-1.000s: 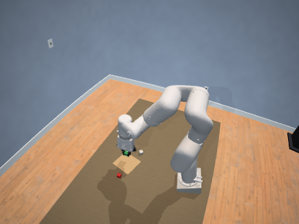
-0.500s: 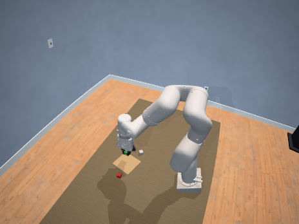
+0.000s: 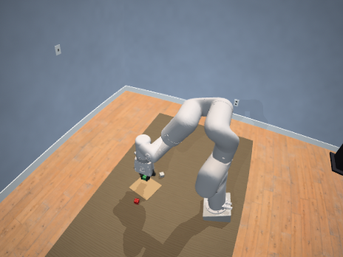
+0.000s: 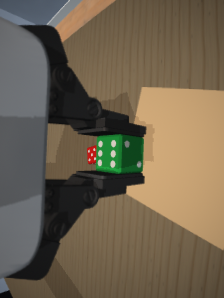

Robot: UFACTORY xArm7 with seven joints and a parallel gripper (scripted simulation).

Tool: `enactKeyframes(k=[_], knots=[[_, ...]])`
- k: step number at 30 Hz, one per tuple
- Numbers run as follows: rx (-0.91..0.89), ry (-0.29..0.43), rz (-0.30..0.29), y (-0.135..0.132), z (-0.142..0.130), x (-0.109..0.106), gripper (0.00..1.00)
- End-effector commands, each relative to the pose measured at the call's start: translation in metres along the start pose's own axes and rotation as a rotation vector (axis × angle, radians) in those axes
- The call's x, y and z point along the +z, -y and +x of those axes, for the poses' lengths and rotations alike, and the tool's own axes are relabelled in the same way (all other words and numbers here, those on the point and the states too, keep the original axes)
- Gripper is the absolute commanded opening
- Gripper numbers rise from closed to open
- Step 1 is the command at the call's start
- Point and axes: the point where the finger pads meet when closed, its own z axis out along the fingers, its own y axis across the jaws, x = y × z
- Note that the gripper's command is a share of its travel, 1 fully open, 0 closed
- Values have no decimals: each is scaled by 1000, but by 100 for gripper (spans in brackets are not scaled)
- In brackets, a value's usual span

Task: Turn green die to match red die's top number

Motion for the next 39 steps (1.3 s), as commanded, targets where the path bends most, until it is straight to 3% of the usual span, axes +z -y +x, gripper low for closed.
enactKeyframes(k=[1,10,16,39], knots=[[0,0,3,2,0,20,21],[0,0,2,2,0,60,21],[0,0,2,2,0,69,21],[0,0,3,2,0,72,21]])
